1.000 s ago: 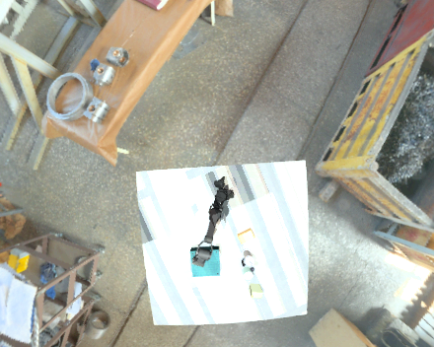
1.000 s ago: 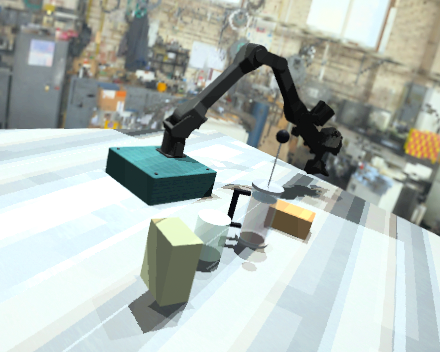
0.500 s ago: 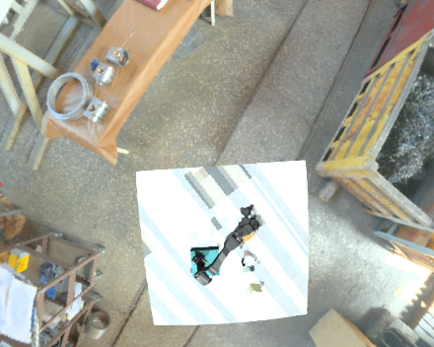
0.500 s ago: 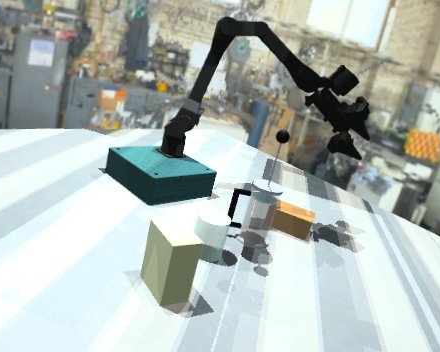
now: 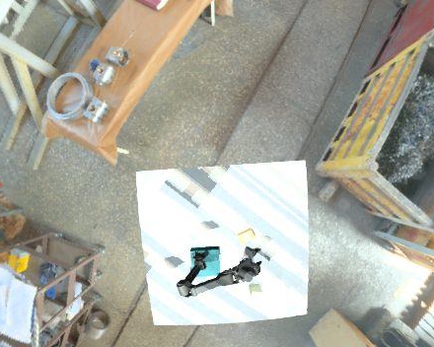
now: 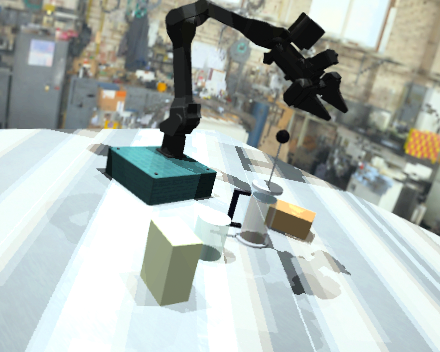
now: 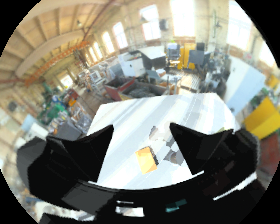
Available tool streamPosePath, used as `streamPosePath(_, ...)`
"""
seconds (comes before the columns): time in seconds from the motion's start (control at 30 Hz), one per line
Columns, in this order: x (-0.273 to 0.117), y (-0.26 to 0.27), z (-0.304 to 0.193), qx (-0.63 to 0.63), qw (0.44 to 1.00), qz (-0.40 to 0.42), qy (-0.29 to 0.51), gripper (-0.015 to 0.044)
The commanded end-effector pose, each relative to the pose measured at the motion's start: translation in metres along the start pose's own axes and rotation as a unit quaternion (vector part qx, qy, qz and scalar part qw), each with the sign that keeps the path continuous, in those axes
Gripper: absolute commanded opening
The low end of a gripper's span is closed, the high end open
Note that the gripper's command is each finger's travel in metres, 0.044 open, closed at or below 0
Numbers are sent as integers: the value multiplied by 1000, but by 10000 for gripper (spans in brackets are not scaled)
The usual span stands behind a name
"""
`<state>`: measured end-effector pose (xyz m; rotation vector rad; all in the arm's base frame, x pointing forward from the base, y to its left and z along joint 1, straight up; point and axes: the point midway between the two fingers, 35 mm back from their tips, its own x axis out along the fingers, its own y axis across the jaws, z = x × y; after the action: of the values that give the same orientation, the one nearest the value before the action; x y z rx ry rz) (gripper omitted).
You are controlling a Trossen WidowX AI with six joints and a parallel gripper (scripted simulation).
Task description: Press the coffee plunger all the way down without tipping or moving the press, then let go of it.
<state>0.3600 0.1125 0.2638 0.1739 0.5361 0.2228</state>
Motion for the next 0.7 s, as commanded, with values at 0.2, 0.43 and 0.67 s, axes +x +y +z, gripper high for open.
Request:
streamPosePath(0.2, -90, -99, -11, -53, 990, -131, -18, 440)
streamPosePath(0.43, -69, -107, -42, -53, 990, -131, -18, 440)
streamPosePath(0.67, -60, -112, -61, -52, 990, -132, -18, 440)
